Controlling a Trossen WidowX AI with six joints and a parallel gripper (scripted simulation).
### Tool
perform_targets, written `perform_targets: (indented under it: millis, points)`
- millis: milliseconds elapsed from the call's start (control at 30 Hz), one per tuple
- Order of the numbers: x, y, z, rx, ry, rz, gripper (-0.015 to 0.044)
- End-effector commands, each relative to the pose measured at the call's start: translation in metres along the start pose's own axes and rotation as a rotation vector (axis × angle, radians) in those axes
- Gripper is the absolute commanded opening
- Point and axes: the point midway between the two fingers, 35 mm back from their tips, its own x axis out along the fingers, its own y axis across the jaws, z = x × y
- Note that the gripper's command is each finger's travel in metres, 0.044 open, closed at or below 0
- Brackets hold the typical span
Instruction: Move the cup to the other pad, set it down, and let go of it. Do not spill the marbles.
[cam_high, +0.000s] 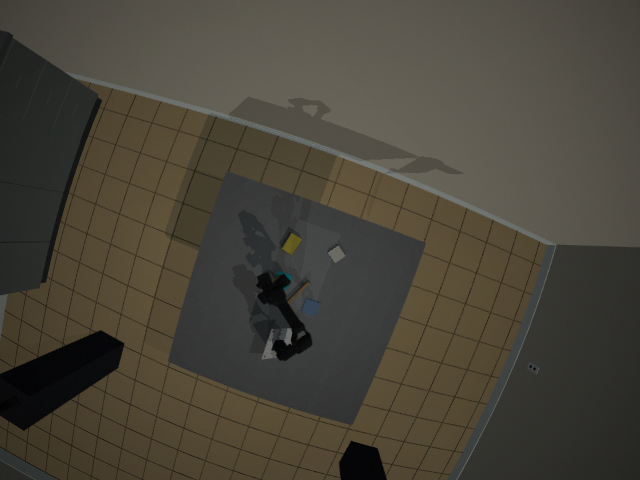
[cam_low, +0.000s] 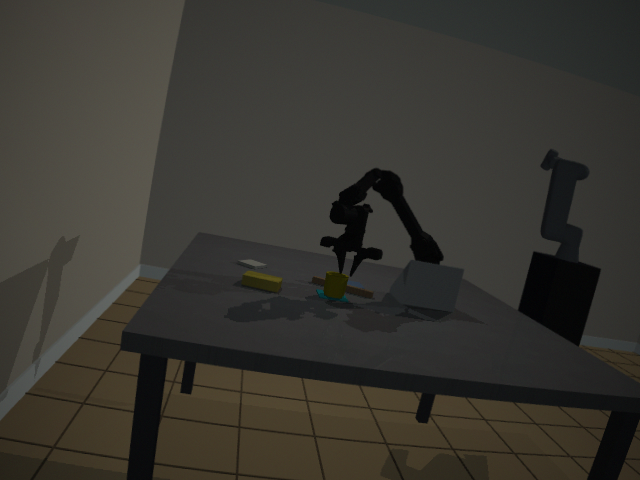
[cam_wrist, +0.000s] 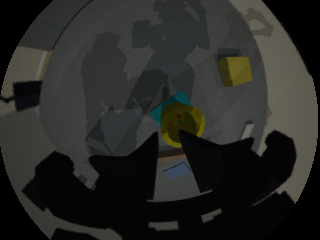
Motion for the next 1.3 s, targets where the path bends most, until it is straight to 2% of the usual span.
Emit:
perform_targets:
  millis: [0,200,567,1100,1267]
  points:
    - [-0.007,0.0,0.001,0.006,-0.004,0.004,0.0147]
    - [-0.015,0.0,-0.001,0.005,-0.003,0.004,0.0147]
    - [-0.015,0.0,0.0,-0.001,0.001,0.0,0.0435]
    - [-0.071,-0.002,0.0,0.004,-0.004,0.005,0.044]
    - [-0.072,-0.002,0.0,-0.003,-0.003,-0.002,0.044]
